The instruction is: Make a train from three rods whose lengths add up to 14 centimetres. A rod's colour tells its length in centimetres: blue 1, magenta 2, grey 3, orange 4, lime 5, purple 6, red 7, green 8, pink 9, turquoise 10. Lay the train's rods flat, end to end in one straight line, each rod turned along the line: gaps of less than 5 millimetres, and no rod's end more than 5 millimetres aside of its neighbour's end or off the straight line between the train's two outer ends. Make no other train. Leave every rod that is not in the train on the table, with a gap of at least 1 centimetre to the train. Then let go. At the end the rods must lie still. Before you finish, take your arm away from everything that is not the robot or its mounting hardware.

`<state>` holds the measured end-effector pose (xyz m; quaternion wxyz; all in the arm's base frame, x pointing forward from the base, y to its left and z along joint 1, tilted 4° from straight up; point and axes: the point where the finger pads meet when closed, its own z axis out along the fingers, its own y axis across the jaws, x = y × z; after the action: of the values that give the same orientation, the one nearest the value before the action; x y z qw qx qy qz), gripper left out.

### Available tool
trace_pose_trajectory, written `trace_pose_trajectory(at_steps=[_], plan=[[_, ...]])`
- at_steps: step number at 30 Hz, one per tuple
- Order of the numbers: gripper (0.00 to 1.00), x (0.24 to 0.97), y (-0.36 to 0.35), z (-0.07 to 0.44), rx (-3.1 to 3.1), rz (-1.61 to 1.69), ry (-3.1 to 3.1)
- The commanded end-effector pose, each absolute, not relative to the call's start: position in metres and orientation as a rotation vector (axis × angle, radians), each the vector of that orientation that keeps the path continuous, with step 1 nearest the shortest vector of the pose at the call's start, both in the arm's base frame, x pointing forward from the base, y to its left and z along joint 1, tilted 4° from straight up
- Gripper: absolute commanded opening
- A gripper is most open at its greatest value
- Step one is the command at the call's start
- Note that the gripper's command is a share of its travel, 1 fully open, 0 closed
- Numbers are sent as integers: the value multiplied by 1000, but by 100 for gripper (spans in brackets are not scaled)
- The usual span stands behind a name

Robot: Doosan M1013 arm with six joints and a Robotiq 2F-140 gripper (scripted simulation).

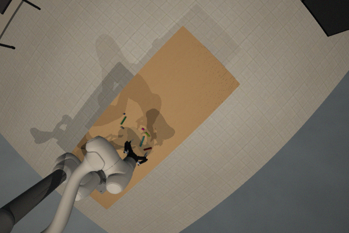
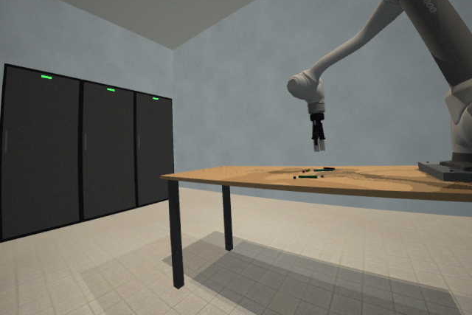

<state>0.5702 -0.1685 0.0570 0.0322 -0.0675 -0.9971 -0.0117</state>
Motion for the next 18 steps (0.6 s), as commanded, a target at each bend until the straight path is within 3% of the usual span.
trace_pose_trajectory(at_steps=[1,10,18], plan=[[100,570,-168,57,-208,-36,-3070],[100,571,-168,57,-231,-35,-3068],[100,587,-159,54,-629,-22,-3010]])
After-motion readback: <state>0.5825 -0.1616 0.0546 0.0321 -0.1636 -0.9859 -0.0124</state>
